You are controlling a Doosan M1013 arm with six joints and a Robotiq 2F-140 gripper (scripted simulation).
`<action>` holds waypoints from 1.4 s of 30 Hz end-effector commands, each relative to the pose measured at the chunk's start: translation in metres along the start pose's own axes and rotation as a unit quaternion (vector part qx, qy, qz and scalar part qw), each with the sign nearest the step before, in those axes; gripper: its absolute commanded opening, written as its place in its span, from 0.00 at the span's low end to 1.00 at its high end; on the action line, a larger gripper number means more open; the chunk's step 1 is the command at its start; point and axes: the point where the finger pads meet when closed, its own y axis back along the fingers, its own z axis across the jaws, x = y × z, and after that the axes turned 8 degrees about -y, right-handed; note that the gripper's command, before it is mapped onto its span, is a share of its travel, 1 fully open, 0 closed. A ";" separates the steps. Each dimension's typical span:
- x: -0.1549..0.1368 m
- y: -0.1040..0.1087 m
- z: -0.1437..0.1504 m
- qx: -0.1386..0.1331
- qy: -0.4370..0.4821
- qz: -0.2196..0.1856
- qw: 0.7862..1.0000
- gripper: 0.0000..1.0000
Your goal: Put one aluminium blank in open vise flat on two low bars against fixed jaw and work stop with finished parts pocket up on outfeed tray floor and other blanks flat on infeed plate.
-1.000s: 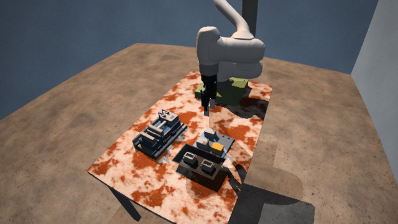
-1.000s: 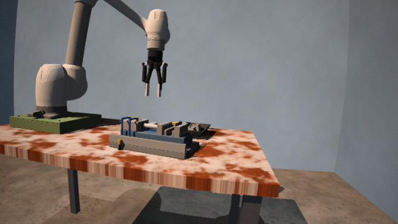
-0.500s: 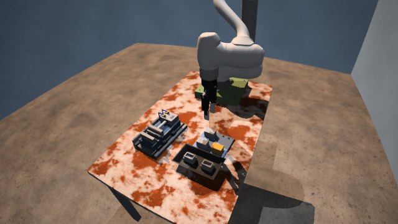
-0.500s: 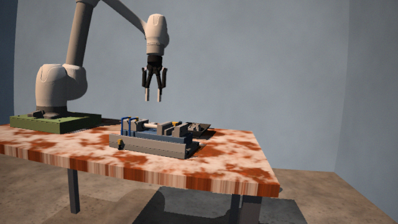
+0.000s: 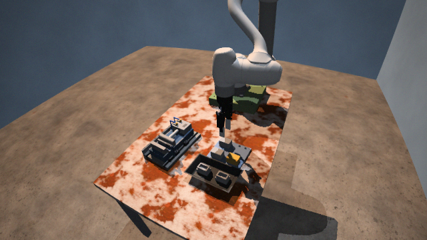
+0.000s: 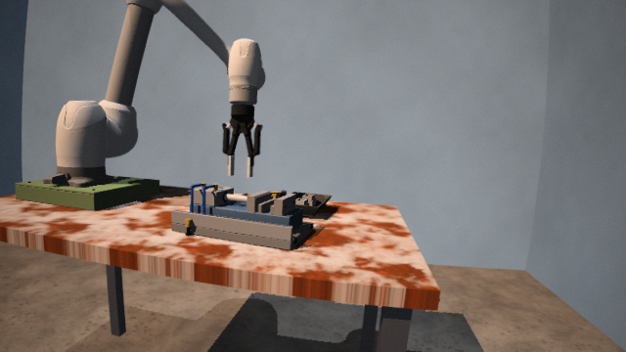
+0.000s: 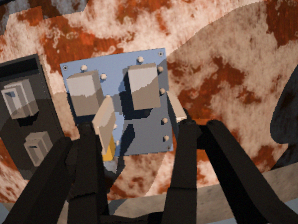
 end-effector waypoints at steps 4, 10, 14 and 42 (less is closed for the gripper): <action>0.000 -0.023 0.004 -0.007 0.001 0.004 1.000 0.40; 0.000 -0.039 0.005 -0.007 0.001 0.004 1.000 0.40; 0.000 -0.046 0.005 -0.007 0.001 0.004 1.000 0.40; 0.000 -0.051 0.005 -0.007 0.001 0.004 1.000 0.40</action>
